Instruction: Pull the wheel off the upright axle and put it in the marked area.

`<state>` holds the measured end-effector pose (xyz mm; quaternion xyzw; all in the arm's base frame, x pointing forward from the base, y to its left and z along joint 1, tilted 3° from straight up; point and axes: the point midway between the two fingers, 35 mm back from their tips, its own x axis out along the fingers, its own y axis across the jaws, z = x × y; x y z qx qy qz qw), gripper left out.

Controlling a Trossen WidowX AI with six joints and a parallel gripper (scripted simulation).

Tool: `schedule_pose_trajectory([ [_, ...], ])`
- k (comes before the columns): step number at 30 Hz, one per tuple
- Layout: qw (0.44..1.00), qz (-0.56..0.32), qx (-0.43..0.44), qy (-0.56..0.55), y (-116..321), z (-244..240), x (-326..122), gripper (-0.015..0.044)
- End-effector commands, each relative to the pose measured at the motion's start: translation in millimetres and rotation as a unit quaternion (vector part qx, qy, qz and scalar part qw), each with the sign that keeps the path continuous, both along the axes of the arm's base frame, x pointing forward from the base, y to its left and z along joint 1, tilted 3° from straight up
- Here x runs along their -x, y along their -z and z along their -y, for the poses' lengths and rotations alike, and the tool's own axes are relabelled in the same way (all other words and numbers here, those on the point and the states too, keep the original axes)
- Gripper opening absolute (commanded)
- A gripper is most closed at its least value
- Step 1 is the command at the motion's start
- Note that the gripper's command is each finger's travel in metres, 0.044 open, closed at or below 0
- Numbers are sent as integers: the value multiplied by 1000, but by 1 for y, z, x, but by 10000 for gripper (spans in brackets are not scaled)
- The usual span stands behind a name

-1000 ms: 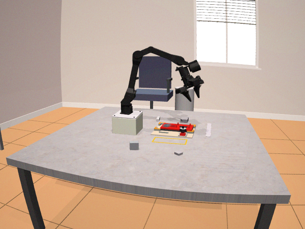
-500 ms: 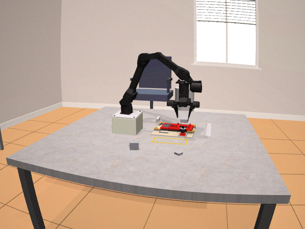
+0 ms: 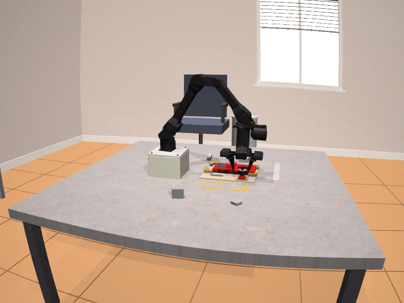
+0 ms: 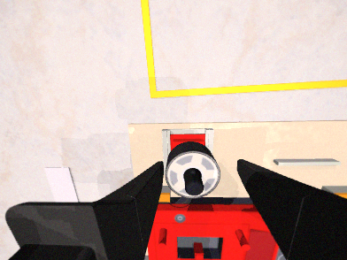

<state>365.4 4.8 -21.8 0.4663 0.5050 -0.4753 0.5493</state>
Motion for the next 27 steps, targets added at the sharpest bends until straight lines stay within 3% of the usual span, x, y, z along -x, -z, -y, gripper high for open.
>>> schedule_pose_trajectory([
  [1, 1000, 11, -2, 0, 0, -1, -5, 300],
  [4, 1000, 11, -2, 0, 0, -1, -5, 300],
  [7, 1000, 5, 0, 0, 2, 0, -2, 221],
  [16, 1000, 5, 0, 0, 2, 0, -2, 161],
  [22, 1000, 5, 0, 0, 1, 0, -2, 4],
  [27, 1000, 6, 0, 0, -1, 0, -2, 0],
])
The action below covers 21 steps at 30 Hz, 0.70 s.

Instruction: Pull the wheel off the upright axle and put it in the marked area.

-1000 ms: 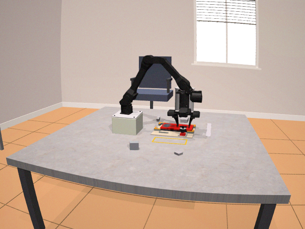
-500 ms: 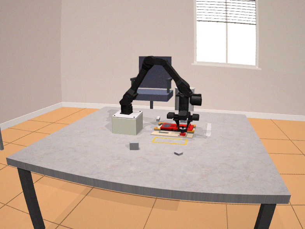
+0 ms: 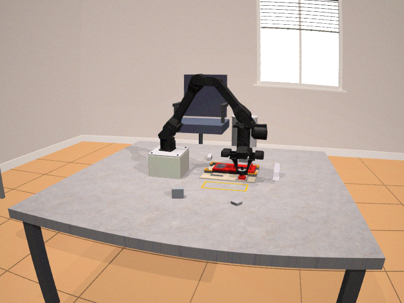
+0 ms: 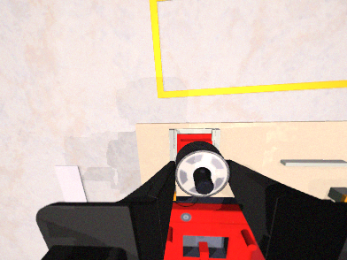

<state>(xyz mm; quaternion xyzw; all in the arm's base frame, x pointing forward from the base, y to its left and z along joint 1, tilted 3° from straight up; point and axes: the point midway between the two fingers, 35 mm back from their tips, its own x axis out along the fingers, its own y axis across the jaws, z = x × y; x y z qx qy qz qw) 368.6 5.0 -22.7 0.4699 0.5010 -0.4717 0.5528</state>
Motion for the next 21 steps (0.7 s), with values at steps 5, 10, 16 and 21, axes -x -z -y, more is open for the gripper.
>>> schedule_pose_trajectory([
  [5, 1000, -1, 0, 0, -4, 0, 1, 0],
  [10, 1000, -1, 0, 0, -5, 0, 1, 0],
  [16, 1000, -1, 0, 0, -7, 0, 1, 0],
  [21, 1000, -1, 0, 0, -9, 0, 1, 0],
])
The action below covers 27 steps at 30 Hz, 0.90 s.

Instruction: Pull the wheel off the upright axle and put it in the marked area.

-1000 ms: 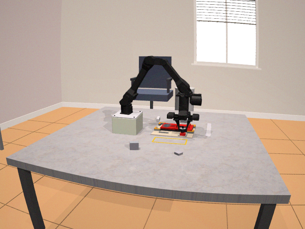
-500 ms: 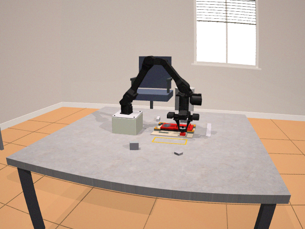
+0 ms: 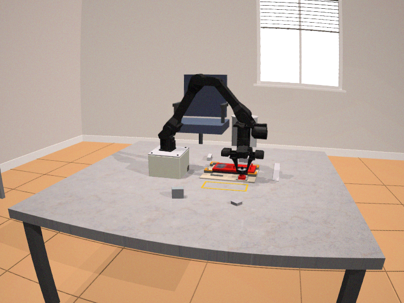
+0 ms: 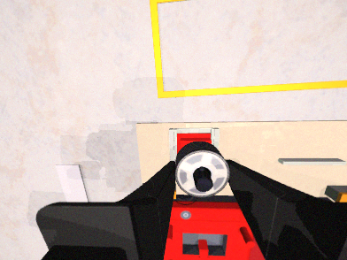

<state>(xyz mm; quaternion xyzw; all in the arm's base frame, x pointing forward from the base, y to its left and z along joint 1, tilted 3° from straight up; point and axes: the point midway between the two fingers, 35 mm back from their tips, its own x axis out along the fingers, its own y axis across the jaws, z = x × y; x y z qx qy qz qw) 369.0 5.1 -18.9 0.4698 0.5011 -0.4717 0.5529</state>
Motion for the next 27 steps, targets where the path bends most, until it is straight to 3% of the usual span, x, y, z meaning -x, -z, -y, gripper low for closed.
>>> schedule_pose_trajectory([
  [1, 1000, 0, 0, 0, -6, 0, 1, 0],
  [27, 1000, 1, -1, 0, -14, -1, 2, 0],
])
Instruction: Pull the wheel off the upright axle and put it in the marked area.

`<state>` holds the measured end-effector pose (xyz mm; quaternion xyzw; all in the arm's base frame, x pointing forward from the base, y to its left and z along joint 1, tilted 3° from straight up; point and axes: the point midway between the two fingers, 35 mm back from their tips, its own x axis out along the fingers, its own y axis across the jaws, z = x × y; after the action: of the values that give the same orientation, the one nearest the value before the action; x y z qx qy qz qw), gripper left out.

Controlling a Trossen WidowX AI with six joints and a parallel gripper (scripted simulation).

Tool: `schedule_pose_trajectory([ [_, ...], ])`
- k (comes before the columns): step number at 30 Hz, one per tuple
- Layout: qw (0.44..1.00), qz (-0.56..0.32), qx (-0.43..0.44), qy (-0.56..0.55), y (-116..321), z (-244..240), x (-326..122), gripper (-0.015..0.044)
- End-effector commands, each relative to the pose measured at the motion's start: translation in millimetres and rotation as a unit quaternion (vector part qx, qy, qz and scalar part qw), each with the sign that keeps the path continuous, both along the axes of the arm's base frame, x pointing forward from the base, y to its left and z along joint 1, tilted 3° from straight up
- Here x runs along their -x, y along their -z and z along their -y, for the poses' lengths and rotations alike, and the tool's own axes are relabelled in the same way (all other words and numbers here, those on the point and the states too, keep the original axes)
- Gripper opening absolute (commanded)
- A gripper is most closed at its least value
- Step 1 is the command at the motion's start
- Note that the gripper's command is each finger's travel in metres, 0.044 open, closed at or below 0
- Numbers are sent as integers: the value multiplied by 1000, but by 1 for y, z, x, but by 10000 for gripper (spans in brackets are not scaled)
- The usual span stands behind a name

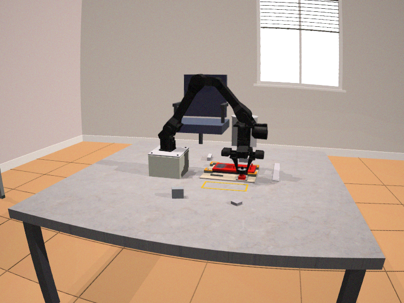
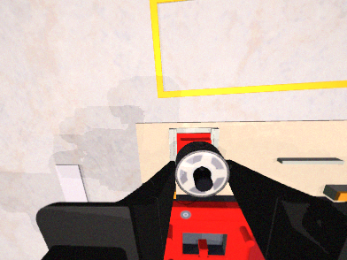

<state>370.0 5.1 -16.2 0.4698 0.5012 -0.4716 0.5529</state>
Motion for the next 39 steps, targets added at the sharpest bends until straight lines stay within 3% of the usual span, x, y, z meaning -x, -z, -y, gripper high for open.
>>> schedule_pose_trajectory([
  [1, 1000, 1, -1, 0, -12, -1, 3, 0],
  [39, 1000, 3, -2, 0, -24, -1, 3, 0],
])
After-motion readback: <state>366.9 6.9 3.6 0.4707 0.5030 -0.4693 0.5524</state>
